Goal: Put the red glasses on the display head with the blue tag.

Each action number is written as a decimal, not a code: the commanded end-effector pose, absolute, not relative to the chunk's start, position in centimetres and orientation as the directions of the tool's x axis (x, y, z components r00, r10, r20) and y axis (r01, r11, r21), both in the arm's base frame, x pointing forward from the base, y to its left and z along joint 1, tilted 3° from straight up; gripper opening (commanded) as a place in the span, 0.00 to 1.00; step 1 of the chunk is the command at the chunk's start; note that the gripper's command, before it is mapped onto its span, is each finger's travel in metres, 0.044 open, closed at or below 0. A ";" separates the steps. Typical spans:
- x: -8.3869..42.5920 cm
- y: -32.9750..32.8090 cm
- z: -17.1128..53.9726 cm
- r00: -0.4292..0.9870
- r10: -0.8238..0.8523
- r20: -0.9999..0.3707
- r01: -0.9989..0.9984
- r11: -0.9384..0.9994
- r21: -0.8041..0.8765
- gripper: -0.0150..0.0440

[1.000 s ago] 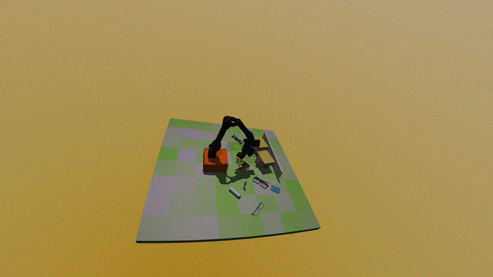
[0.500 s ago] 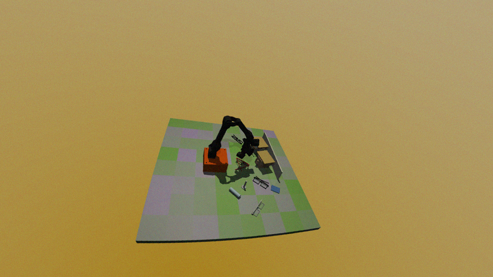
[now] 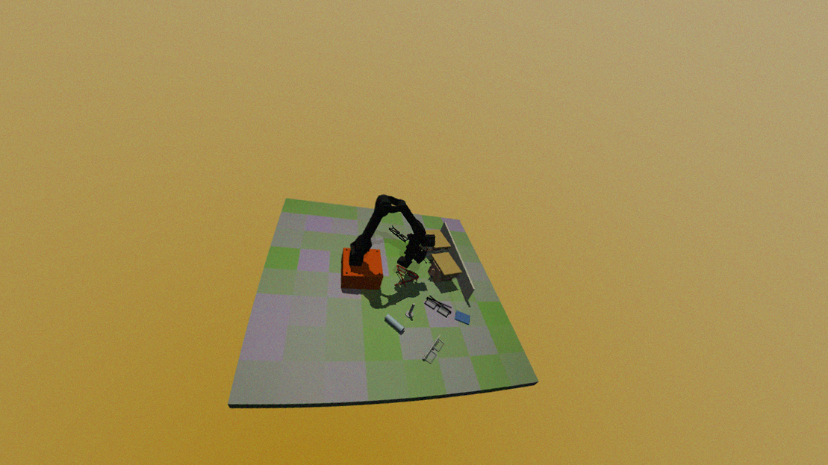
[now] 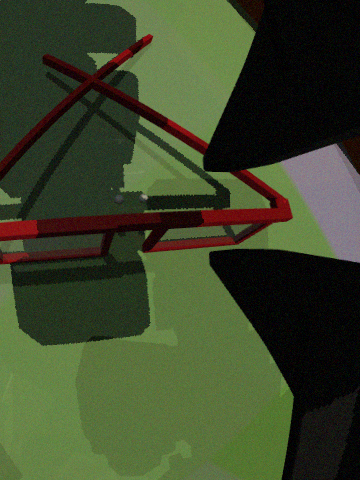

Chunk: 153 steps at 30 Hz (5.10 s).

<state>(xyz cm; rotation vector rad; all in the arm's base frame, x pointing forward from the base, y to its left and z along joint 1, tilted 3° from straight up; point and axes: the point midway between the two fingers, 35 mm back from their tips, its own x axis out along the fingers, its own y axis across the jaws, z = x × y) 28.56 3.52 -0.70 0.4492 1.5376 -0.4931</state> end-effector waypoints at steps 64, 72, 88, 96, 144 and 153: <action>28.4 3.6 -4.9 -0.028 -0.021 -0.999 0.564 0.825 -0.033 0.25; 28.7 3.7 0.1 -0.028 -0.020 -0.999 0.563 0.826 -0.032 0.25; 28.8 2.8 4.8 -0.028 -0.019 -0.999 0.584 0.811 -0.032 0.25; 30.7 -1.2 5.1 -0.025 -0.021 -0.999 0.661 0.750 -0.032 0.25; 31.2 -21.2 3.3 -0.027 -0.038 -0.999 0.901 0.433 -0.041 0.25; 31.0 -21.3 -0.5 -0.027 -0.038 -0.999 0.901 0.433 -0.041 0.25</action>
